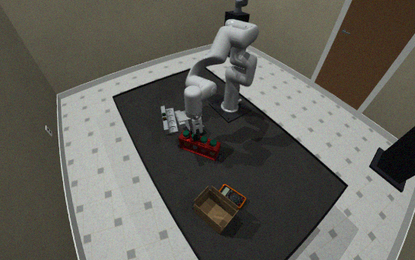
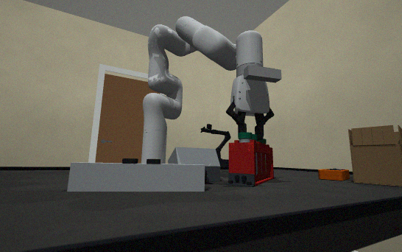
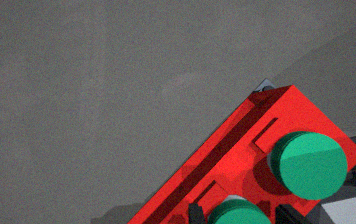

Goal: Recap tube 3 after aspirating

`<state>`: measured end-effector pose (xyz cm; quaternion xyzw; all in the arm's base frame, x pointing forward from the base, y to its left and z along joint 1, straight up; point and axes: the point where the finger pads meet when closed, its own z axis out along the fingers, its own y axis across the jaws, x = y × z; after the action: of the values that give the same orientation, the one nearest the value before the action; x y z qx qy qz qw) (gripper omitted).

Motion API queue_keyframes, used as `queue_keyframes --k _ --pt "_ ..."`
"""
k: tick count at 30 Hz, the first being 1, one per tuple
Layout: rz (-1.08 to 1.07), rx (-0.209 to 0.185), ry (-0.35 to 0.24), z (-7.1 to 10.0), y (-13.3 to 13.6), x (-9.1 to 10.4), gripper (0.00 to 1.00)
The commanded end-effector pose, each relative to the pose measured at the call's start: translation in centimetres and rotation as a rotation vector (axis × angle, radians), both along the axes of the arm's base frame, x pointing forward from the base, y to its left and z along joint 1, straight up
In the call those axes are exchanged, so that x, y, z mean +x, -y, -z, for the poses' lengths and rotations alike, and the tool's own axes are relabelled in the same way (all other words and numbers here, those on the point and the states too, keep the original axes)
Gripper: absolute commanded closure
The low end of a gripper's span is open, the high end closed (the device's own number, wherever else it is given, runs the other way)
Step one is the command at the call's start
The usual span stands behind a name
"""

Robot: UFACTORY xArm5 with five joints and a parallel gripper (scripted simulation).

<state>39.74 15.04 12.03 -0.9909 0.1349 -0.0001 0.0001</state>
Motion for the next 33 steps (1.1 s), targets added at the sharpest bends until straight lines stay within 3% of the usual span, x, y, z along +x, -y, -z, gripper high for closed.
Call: queue_keyframes --k 1,7,9,22,24,29,33 --pt "0.279 0.002 0.004 -0.15 -0.05 0.13 0.54" --pt "0.450 0.003 0.004 -0.15 -0.04 0.13 0.54" --pt "0.631 0.003 0.003 -0.15 -0.05 0.13 0.54" --pt "1.237 0.004 0.002 -0.15 -0.04 0.13 0.54" --pt "1.237 0.004 0.002 -0.15 -0.04 0.13 0.54" --pt "1.539 0.005 0.002 -0.15 -0.04 0.13 0.54" --pt "1.548 0.005 0.002 -0.15 -0.04 0.13 0.54"
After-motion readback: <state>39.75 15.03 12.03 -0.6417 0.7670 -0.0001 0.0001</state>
